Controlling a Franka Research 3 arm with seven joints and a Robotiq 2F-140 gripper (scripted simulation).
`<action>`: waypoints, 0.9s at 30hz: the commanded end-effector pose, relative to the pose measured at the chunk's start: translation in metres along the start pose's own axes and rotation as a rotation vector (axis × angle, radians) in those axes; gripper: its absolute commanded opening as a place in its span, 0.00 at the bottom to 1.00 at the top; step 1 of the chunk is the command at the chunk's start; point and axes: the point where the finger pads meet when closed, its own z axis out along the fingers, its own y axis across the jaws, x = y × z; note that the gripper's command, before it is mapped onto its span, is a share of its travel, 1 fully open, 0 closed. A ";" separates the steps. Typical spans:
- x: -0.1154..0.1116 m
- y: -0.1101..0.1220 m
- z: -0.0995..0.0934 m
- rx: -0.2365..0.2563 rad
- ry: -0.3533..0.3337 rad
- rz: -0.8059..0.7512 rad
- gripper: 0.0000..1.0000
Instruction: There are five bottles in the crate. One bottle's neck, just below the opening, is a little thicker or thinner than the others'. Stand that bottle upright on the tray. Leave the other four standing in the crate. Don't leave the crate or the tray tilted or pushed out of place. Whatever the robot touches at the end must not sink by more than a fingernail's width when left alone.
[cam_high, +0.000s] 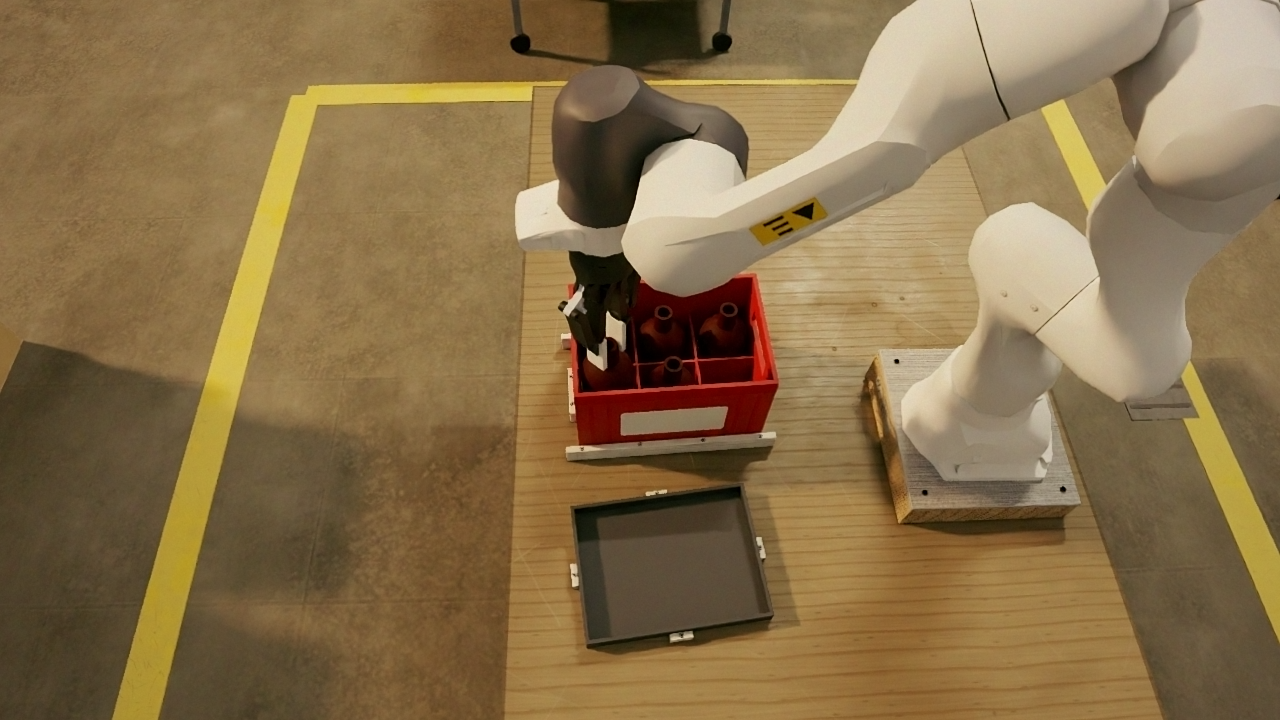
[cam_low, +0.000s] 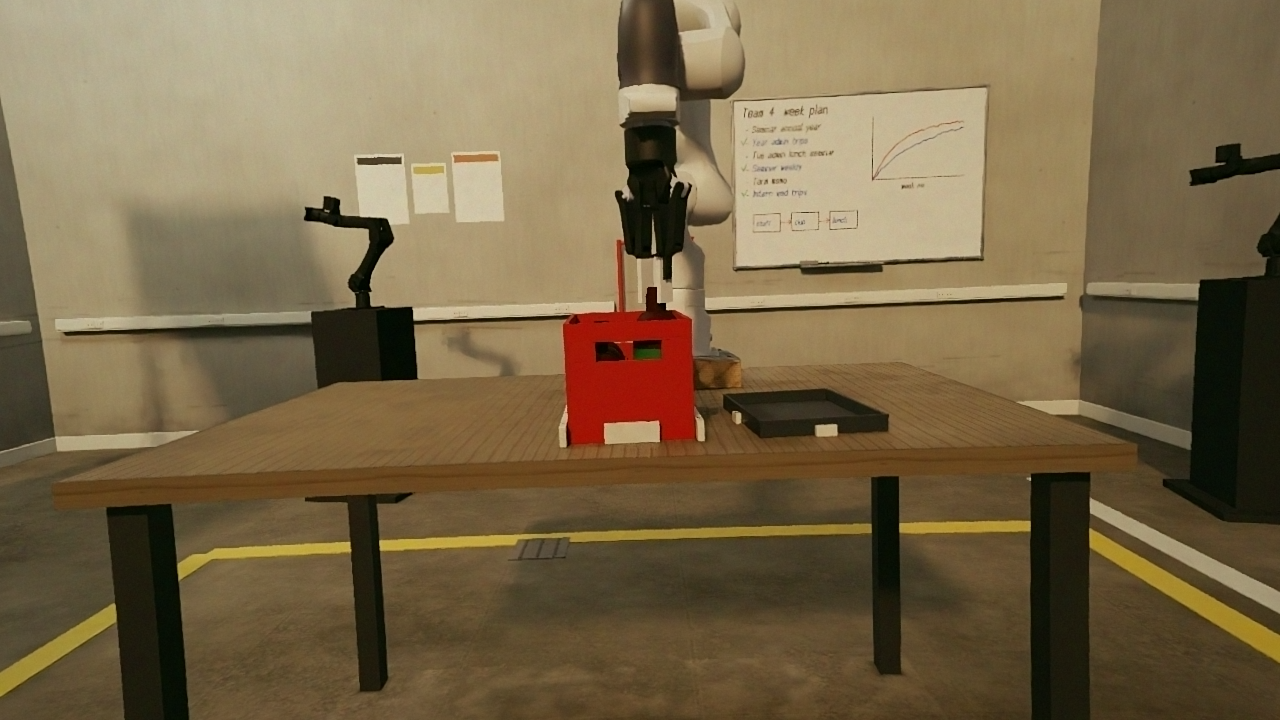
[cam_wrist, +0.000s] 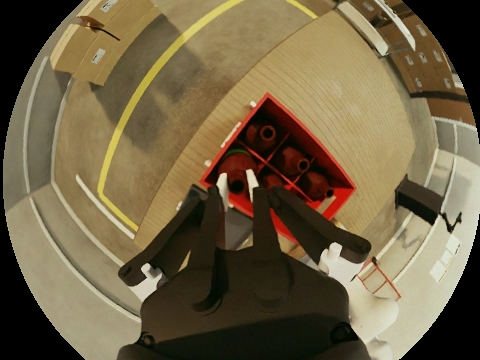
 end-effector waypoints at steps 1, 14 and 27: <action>0.001 0.001 -0.007 0.001 0.000 0.011 0.10; 0.002 0.001 -0.018 0.001 0.000 0.011 0.10; 0.002 0.001 -0.024 0.001 0.000 0.011 0.10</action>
